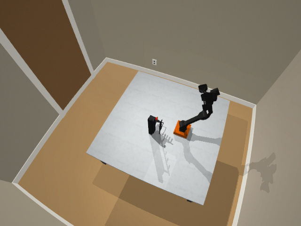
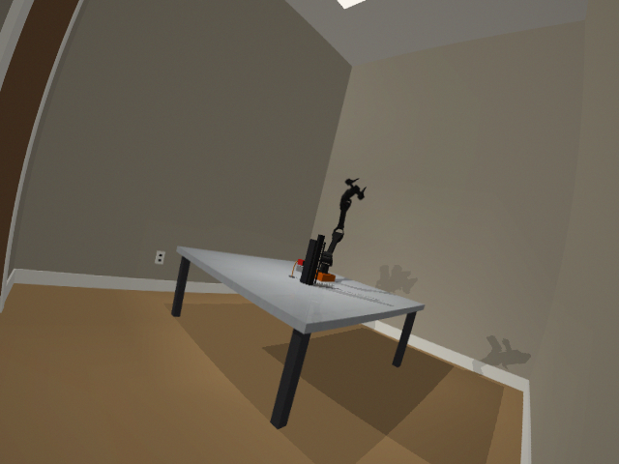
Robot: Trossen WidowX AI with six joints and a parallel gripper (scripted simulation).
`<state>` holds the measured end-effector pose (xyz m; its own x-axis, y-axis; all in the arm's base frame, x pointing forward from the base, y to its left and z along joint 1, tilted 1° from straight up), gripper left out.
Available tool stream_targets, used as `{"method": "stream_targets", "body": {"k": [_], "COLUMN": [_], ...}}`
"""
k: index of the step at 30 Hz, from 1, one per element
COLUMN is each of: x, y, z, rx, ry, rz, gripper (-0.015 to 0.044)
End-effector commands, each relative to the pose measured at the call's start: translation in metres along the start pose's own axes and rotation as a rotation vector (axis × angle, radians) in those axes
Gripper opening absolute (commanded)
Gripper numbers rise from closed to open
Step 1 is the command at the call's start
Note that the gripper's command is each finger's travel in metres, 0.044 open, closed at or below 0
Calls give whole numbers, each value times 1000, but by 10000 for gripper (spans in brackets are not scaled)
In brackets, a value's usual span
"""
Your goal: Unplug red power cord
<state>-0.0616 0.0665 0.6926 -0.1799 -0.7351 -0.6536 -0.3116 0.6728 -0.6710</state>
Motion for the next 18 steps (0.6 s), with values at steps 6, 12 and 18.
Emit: {"method": "stream_targets", "body": {"k": [6,12,18], "x": [-14,-24,-20], "y": [0,6,15], "z": [46,134,216], "rx": [-142,-398,-633], "ry": [120,354,570], "rz": [13,73,159], "gripper": [242,160,160]}}
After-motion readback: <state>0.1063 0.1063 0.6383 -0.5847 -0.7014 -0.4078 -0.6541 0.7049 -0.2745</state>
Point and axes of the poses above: the point midway between the two fingers, 35 mm back from their tips, its own x axis back along the fingers, its own y axis across the jaws, z = x × y, the point moved 1 cm from there along x, back along the fingers, and after that the axes turned 11 degrees about x, right-handed, at the moved point
